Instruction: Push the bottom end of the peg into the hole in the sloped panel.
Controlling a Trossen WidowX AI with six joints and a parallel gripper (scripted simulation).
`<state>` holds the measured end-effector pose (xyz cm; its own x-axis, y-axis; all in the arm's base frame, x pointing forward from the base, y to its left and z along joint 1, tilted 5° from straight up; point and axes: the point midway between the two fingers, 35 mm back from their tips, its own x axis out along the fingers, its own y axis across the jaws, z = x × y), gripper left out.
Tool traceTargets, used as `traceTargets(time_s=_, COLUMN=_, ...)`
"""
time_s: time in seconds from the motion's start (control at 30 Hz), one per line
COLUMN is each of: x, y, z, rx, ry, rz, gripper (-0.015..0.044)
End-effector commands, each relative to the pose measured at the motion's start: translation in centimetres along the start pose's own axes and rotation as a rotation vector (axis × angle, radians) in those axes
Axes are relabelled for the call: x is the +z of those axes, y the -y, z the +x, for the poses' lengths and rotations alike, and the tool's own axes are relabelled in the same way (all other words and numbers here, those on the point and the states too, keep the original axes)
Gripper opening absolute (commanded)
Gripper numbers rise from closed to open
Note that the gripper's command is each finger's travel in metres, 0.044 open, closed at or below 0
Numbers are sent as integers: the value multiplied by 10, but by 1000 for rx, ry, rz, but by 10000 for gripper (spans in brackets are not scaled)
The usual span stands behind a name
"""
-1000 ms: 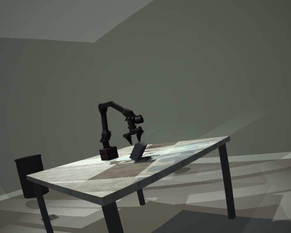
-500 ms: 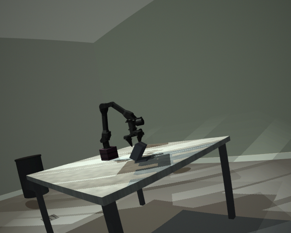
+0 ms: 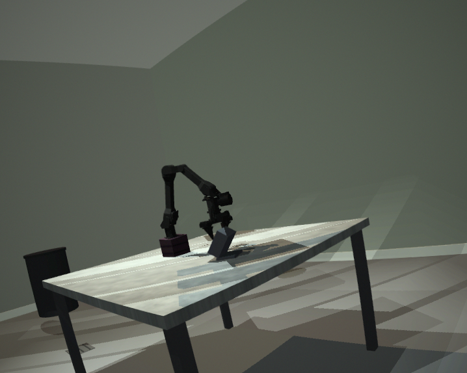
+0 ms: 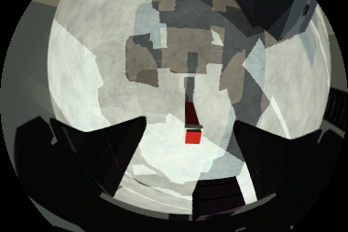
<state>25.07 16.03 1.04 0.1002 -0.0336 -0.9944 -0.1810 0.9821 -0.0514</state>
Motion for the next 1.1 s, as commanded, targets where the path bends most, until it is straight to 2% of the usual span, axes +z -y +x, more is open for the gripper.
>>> traceTargets(time_s=0.0, x=-2, y=0, z=7, rx=2, ry=-7, rz=-3, gripper=440)
traceTargets(time_s=0.4, x=-3, y=1, z=24, rx=2, ry=-7, rz=-3, gripper=440)
traceTargets(time_s=0.9, x=-1, y=1, z=20, rx=-1, ry=-2, rz=0, gripper=46)
traceTargets(time_s=1.07, x=-1, y=1, z=20, rx=-1, ry=-2, rz=0, gripper=13)
